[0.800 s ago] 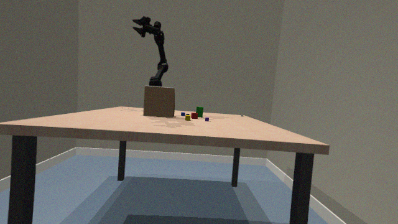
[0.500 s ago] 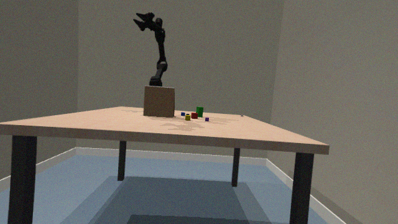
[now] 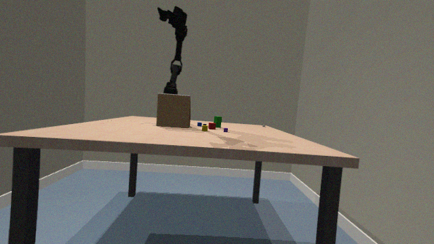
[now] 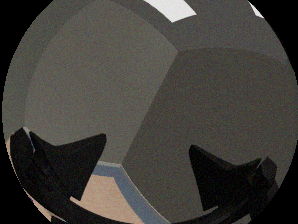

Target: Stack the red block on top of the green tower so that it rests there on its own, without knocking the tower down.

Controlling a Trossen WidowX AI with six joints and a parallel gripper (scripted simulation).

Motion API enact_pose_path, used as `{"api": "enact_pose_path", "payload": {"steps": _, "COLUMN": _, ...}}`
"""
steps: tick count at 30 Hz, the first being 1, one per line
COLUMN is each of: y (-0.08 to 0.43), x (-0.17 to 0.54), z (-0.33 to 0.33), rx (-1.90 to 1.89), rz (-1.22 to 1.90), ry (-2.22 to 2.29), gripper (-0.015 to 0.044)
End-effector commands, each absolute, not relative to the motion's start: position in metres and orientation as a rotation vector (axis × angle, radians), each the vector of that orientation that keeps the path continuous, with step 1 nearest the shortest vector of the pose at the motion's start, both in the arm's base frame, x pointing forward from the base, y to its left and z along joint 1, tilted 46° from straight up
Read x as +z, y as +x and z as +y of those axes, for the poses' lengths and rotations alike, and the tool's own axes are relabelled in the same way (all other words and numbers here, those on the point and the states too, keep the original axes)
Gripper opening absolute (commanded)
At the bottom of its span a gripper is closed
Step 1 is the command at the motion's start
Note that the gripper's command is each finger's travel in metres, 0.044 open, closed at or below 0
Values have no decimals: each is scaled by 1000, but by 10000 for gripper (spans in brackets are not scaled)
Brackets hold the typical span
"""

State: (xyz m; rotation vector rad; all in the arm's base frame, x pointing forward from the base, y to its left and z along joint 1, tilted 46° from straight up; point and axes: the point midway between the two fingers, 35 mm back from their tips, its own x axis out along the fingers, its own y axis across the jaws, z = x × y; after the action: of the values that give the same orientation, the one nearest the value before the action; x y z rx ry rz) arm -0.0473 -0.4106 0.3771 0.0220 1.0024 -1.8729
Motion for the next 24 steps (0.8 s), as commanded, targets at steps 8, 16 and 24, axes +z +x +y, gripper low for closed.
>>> {"api": "enact_pose_path", "payload": {"steps": 8, "y": 80, "x": 265, "z": -425, "rx": -1309, "rz": 1160, "ry": 48, "gripper": 440}}
{"api": "enact_pose_path", "payload": {"steps": 16, "y": 170, "x": 187, "z": -392, "rx": -917, "rz": 1260, "ry": 54, "gripper": 440}}
{"api": "enact_pose_path", "payload": {"steps": 24, "y": 260, "x": 101, "z": -306, "rx": -379, "rz": 1309, "ry": 112, "gripper": 440}}
